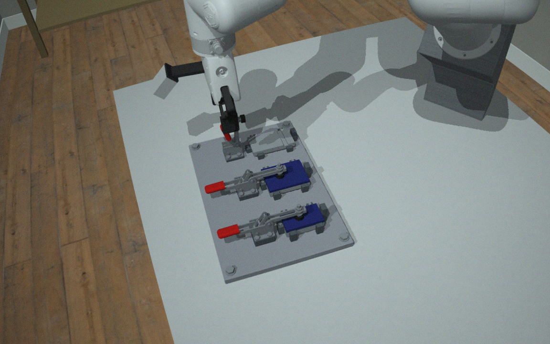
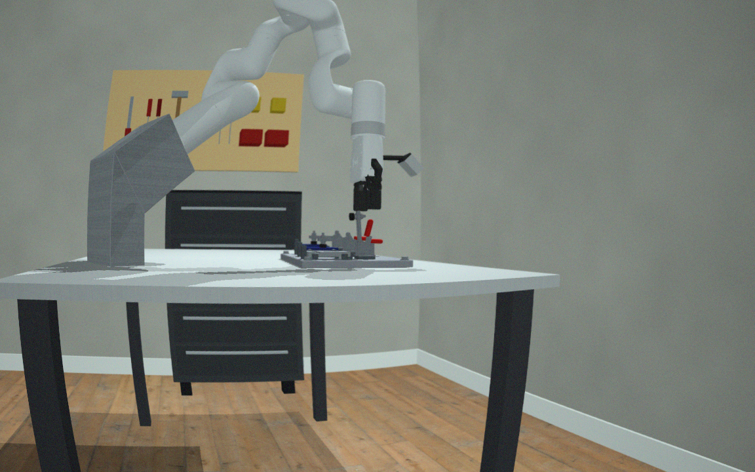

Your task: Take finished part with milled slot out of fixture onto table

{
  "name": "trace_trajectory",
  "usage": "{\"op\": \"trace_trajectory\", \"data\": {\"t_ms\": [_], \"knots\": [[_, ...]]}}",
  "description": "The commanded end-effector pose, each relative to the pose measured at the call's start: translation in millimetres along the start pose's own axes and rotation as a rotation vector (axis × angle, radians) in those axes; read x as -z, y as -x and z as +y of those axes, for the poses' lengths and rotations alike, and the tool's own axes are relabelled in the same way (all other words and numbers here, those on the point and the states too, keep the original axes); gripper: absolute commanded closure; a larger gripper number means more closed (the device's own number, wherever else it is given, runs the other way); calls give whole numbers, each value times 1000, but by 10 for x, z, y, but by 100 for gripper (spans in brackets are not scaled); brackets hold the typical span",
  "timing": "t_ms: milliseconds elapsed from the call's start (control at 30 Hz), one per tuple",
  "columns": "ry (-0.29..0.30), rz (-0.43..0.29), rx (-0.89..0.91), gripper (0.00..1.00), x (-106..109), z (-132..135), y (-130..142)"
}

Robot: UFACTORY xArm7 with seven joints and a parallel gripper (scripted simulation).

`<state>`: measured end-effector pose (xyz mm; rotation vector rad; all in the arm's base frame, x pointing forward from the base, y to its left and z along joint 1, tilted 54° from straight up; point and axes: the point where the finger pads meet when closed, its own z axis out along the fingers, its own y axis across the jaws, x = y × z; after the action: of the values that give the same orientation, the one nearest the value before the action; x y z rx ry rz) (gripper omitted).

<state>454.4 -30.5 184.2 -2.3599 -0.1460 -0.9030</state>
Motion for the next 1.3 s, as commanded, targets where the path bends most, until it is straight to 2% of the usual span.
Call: {"op": "trace_trajectory", "data": {"t_ms": [0,533,1033,1267], "knots": [[2,3,-1,0,5,10,-9],[2,3,-1,0,5,8,113],[2,3,-1,0,4,1,609],[2,3,-1,0,3,-1,754]]}}
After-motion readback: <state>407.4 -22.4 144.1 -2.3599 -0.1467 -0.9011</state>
